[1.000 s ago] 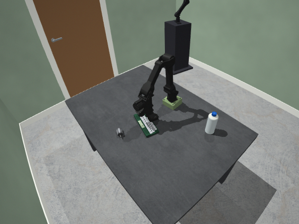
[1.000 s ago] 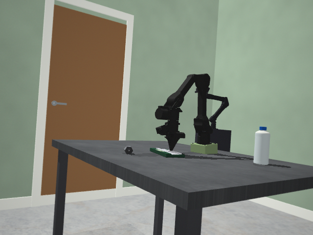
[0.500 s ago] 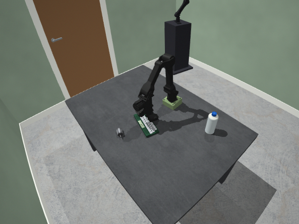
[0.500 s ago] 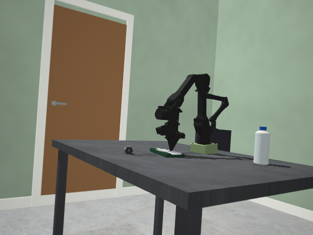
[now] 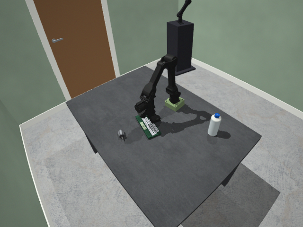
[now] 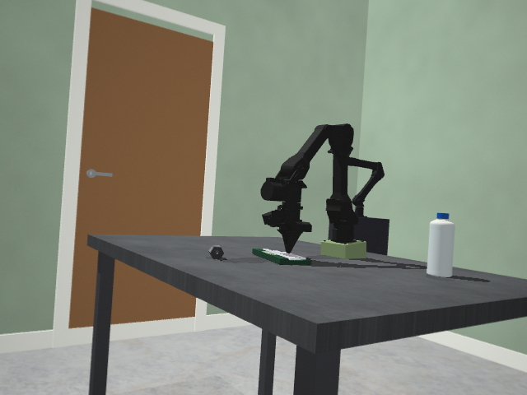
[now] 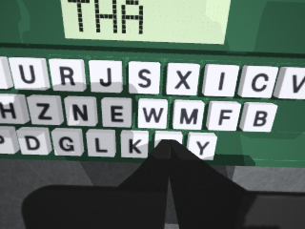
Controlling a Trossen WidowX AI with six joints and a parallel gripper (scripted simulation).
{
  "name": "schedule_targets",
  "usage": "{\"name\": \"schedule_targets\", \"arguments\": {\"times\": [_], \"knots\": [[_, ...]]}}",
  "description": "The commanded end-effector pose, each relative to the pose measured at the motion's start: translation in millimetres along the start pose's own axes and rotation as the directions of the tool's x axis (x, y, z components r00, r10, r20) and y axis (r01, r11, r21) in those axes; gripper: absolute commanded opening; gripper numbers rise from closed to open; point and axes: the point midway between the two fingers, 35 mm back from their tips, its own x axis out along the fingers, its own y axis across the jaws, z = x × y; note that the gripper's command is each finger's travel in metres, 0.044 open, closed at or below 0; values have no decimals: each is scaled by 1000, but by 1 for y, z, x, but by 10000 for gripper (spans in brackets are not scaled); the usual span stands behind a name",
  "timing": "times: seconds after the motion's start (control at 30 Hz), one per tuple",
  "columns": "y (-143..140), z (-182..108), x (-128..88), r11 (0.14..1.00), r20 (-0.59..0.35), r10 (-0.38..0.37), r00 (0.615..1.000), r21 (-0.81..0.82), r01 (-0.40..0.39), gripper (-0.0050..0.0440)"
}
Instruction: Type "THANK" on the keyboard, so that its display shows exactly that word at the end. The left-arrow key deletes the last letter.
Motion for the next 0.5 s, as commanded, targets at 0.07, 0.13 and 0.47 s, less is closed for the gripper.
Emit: {"name": "schedule_targets", "arguments": {"times": [0.07,0.13,0.47], "knots": [[2,7,-38,1000,39,15,999,-3,-15,-50],[2,7,-41,1000,39,15,999,-3,-15,-50],[32,19,-36,1000,25,8,1000,1,-8,-50]]}}
